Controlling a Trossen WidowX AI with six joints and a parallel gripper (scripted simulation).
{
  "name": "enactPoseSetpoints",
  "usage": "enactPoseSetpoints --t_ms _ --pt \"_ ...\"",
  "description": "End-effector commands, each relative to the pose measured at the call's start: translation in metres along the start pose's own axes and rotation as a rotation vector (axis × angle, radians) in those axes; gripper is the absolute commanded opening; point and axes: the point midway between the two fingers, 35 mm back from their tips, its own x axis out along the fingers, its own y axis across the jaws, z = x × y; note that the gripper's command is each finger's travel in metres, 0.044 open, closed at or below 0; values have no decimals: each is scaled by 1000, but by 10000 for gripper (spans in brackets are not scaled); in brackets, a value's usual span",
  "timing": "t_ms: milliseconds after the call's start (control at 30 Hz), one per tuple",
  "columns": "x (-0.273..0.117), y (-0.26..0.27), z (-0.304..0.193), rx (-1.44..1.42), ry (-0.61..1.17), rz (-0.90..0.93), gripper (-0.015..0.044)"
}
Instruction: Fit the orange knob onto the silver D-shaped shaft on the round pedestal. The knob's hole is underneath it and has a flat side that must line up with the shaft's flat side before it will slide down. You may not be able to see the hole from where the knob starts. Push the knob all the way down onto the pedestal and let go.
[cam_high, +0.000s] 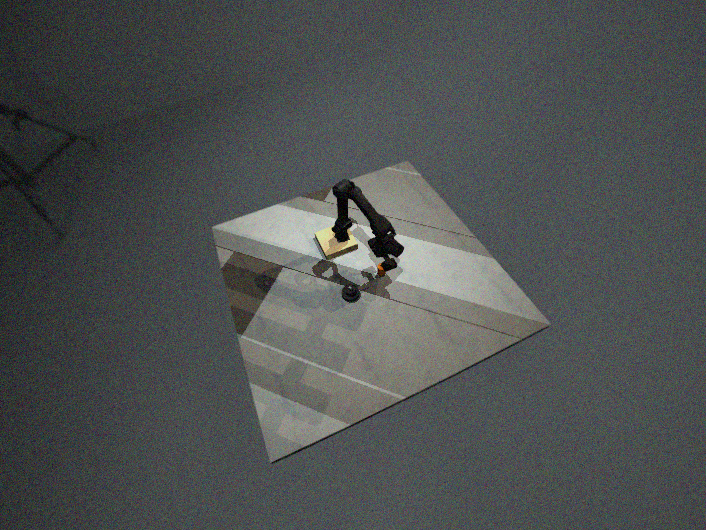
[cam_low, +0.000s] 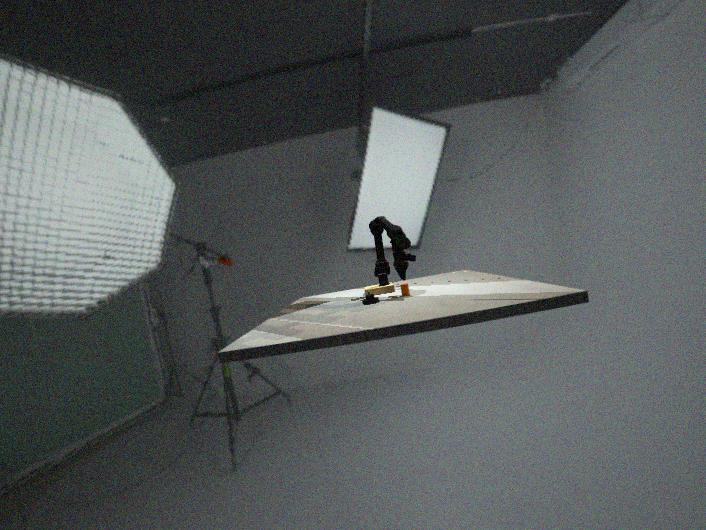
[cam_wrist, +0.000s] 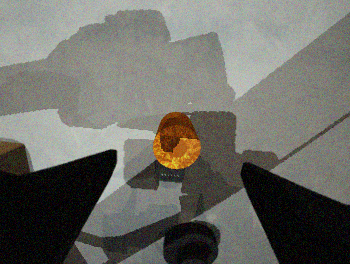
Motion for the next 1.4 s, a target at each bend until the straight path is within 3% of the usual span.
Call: enactPoseSetpoints --t_ms 0,1367 --pt "9 2 -1 -4 6 9 440" --pt "72 2 0 -3 6 9 440"
